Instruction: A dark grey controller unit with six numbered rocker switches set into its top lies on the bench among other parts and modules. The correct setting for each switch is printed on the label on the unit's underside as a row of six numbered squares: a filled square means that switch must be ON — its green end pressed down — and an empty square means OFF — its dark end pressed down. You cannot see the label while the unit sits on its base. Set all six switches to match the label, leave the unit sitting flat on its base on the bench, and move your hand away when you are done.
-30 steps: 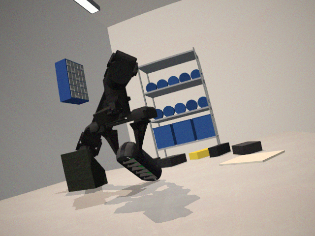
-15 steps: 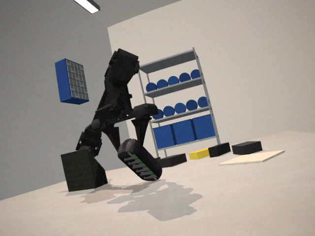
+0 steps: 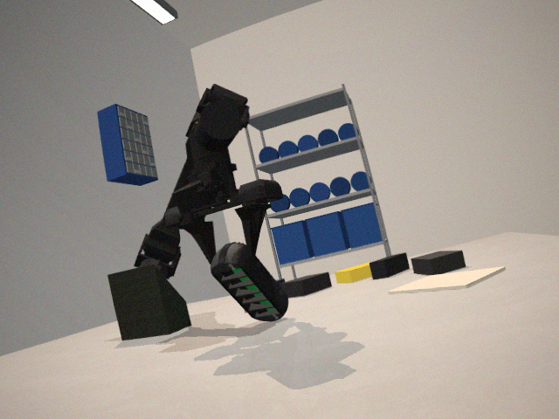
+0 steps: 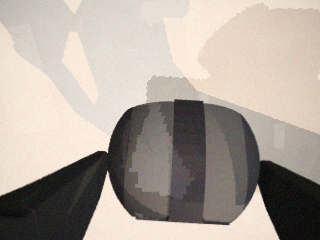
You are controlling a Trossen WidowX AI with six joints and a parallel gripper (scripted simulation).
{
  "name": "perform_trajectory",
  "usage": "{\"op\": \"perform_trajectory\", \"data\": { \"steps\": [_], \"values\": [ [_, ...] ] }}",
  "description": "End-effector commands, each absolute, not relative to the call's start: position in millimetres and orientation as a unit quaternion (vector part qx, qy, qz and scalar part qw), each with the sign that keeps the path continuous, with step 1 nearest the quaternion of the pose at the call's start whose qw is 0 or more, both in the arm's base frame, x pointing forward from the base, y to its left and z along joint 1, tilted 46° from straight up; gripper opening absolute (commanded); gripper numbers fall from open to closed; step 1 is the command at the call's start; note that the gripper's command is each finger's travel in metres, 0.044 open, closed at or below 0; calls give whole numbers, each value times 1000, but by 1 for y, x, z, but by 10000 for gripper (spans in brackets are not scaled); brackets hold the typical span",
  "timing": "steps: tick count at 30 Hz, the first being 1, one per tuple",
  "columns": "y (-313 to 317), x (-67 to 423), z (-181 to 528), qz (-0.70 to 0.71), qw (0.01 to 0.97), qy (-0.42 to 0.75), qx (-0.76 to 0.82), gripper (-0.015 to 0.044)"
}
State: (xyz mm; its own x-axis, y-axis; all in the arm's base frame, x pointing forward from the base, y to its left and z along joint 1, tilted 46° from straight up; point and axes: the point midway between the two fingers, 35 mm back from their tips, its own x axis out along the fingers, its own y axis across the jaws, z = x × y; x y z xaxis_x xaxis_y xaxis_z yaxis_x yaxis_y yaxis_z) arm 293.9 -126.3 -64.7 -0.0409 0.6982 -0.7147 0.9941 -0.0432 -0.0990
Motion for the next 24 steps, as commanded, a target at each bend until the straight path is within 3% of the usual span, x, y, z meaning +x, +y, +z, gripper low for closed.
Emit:
{"op": "perform_trajectory", "data": {
  "steps": [1, 24],
  "values": [
    [-124, 295, -58, -310, 234, 648, 655, 336],
    [-117, 297, -41, -310, 234, 649, 655, 336]
  ]
}}
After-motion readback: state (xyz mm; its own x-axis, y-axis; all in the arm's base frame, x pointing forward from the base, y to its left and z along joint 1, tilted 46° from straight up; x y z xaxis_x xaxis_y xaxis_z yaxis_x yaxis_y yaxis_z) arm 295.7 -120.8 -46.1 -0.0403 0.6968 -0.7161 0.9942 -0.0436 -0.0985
